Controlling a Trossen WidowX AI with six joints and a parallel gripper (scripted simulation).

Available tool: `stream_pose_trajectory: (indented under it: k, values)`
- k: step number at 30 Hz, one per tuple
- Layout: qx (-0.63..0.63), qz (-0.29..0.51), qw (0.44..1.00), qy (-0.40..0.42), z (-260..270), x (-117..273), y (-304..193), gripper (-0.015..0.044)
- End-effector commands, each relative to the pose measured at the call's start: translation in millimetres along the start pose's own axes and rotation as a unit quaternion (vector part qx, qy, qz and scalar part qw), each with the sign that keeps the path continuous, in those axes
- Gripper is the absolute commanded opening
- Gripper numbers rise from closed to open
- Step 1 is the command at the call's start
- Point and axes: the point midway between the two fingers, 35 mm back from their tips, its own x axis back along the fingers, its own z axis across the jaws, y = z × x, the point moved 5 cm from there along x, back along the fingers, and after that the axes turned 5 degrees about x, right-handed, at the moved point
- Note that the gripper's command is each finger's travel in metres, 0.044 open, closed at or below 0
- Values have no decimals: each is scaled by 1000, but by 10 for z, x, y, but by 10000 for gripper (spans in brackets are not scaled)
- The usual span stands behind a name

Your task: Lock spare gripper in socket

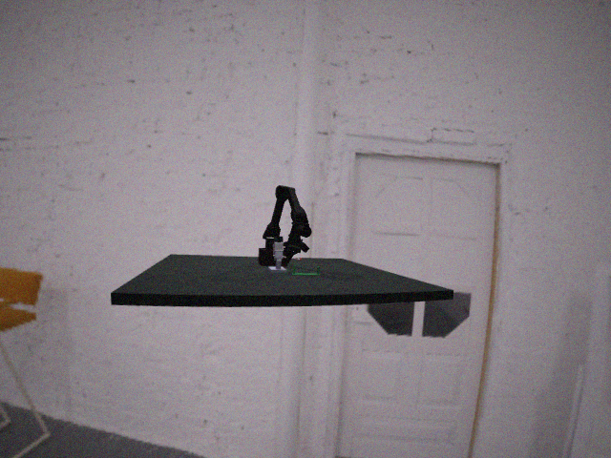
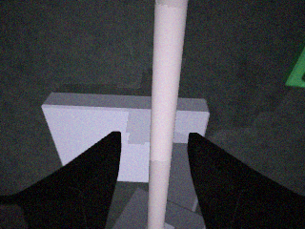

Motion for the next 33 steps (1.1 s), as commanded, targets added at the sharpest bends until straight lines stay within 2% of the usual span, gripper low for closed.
stream_pose_trajectory:
  k: [1, 33]
  values:
    - [0, 0, 1000, 0, -1, 1, 1, 200]
    - [15, 13, 999, 31, 118, 530, 277, 200]
